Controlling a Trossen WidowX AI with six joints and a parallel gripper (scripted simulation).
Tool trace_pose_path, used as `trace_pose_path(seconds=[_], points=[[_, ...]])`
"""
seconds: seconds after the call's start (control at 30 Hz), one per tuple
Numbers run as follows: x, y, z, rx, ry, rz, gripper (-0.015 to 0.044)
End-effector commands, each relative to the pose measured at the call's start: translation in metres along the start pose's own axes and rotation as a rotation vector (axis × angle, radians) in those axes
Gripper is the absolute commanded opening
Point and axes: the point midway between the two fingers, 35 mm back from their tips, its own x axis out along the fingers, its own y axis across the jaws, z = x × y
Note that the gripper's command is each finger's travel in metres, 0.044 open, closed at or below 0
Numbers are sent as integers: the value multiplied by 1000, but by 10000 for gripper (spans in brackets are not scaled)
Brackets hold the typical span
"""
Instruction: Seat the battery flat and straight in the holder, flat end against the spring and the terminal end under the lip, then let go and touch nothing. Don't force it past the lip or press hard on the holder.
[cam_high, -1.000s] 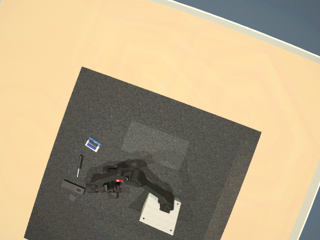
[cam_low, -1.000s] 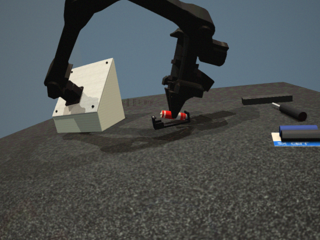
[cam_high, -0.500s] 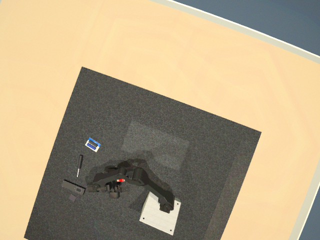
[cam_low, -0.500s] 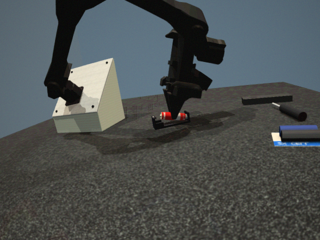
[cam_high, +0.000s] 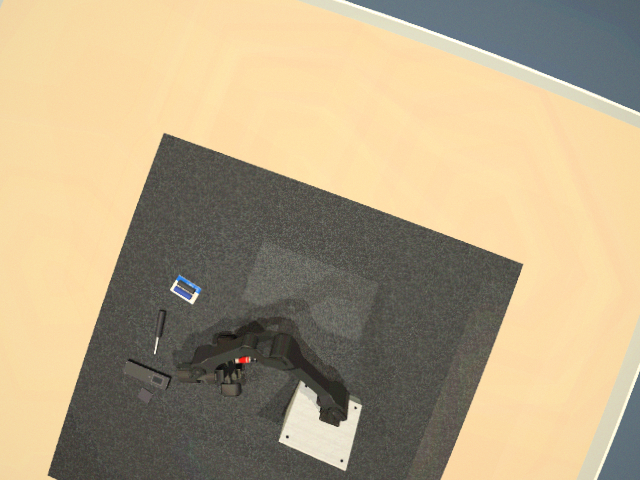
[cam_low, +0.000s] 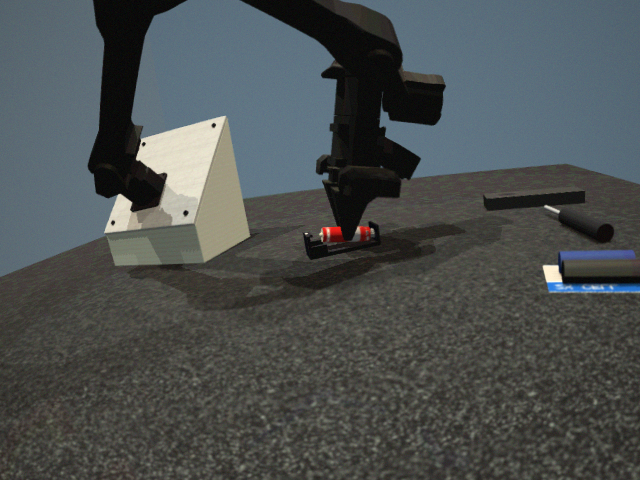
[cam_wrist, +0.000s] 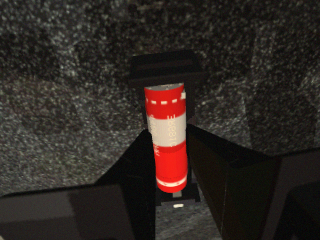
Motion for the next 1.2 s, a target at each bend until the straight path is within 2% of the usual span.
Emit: trace_pose_path(seconds=[0.0,1.17], points=[[1,0,1,2,-22,6,59],[5,-2,-8,-30,-124,2,59]])
